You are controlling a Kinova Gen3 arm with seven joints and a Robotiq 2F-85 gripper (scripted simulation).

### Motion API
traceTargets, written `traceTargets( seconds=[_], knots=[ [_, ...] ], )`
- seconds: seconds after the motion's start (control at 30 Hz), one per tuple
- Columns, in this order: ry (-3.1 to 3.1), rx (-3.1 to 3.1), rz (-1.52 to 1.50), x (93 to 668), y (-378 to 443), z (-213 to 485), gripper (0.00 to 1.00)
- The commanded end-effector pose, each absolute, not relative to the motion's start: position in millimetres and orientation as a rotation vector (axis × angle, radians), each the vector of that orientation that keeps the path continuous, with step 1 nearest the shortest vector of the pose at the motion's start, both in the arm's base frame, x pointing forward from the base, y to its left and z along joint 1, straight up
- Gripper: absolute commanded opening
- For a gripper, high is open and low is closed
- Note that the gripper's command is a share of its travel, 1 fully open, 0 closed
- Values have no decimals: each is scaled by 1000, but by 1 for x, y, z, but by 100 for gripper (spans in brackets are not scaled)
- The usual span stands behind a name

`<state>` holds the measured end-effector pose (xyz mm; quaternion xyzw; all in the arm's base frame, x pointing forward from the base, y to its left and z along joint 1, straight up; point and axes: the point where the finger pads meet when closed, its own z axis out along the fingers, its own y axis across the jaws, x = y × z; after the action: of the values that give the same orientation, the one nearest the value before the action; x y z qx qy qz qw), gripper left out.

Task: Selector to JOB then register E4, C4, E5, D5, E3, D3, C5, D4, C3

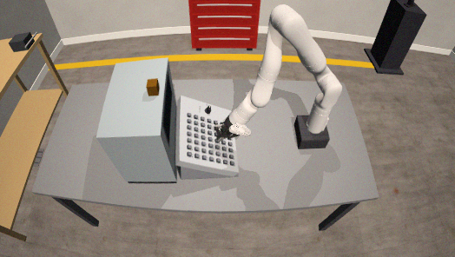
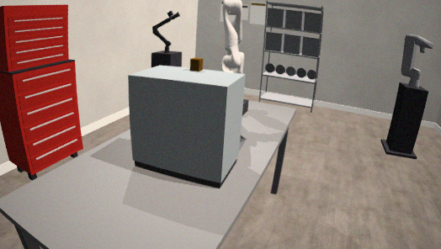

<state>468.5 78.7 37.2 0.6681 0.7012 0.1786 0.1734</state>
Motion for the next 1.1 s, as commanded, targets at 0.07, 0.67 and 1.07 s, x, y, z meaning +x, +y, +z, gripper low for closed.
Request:
traceTargets(
  seconds=[0.07, 0.67, 1.07],
  knots=[
    [1989, 1888, 514, 473, 80, 35, 10],
    [1990, 1889, 512, 473, 80, 33, 10],
    [1990, 1889, 512, 473, 80, 33, 10]
  ],
)
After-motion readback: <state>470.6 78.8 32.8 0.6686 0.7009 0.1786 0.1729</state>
